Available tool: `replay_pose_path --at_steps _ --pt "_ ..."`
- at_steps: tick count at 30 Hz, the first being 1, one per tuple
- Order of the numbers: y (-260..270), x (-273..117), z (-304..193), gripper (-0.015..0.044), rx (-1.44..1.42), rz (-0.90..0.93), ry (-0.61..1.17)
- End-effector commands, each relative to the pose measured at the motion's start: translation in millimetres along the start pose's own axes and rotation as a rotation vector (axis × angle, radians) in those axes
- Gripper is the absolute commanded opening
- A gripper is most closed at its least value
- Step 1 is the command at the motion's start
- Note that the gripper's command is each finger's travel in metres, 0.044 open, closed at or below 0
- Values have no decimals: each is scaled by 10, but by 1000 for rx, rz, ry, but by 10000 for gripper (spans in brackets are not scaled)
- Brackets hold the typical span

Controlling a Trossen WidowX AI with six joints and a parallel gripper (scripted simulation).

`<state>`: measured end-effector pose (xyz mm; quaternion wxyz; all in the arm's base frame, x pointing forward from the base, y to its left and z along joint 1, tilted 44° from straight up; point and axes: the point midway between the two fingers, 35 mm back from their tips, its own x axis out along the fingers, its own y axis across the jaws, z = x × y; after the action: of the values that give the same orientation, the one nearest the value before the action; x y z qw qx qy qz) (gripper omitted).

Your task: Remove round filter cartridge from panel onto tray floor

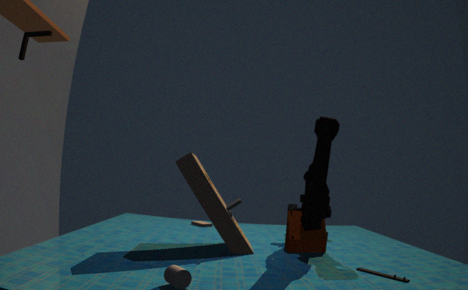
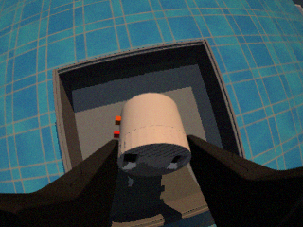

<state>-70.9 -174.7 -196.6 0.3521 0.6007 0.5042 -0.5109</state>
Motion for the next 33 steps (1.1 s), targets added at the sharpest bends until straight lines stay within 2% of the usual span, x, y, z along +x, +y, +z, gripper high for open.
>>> replay_pose_path --at_steps 1,16,20,25,33 --pt "0 -8 7 53 0 0 0" --pt "0 -8 7 440 0 0 0" --pt "0 -30 24 440 0 0 0" --pt "2 -592 351 440 0 1 -3" --pt "-8 -519 372 440 -3 -4 -26"
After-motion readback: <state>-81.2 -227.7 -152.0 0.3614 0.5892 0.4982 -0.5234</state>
